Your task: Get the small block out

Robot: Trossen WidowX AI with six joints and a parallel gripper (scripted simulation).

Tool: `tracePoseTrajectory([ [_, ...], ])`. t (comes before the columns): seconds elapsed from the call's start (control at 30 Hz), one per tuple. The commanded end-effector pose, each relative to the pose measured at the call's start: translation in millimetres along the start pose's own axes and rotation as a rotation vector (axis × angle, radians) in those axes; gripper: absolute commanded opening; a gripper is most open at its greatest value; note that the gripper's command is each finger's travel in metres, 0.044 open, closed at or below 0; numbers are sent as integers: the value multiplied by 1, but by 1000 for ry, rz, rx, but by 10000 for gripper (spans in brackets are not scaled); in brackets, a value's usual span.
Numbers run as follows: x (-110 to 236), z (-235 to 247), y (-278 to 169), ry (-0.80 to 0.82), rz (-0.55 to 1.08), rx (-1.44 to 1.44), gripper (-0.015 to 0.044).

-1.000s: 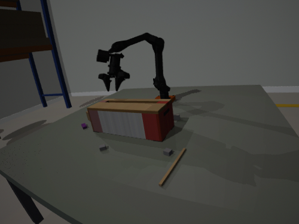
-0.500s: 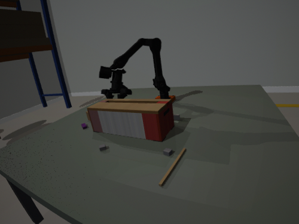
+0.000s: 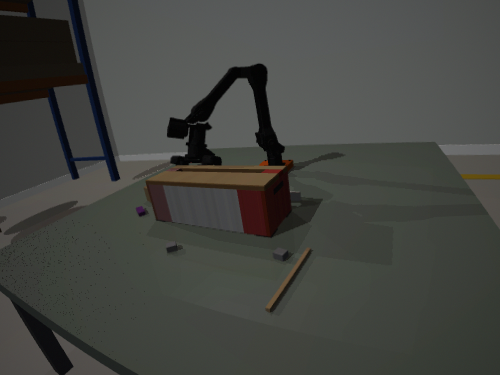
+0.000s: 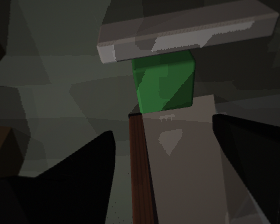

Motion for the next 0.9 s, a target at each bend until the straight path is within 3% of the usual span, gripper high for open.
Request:
tracePoseTrajectory([
  [0.0, -7, 0, 3, -4, 0, -7, 285],
  [0.7, -34, 0, 18, -4, 0, -7, 285],
  [0.87, -34, 0, 18, -4, 0, -7, 154],
])
Point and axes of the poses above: the point midway between the two fingers, 35 mm back from their tips, its own x axis back along the fingers, its own z axis across the jaws, y = z × x, the point moved 3 cm from there along x, back along the fingers, and after that the axes turned 12 degrees about -x, right-handed, at the moved point
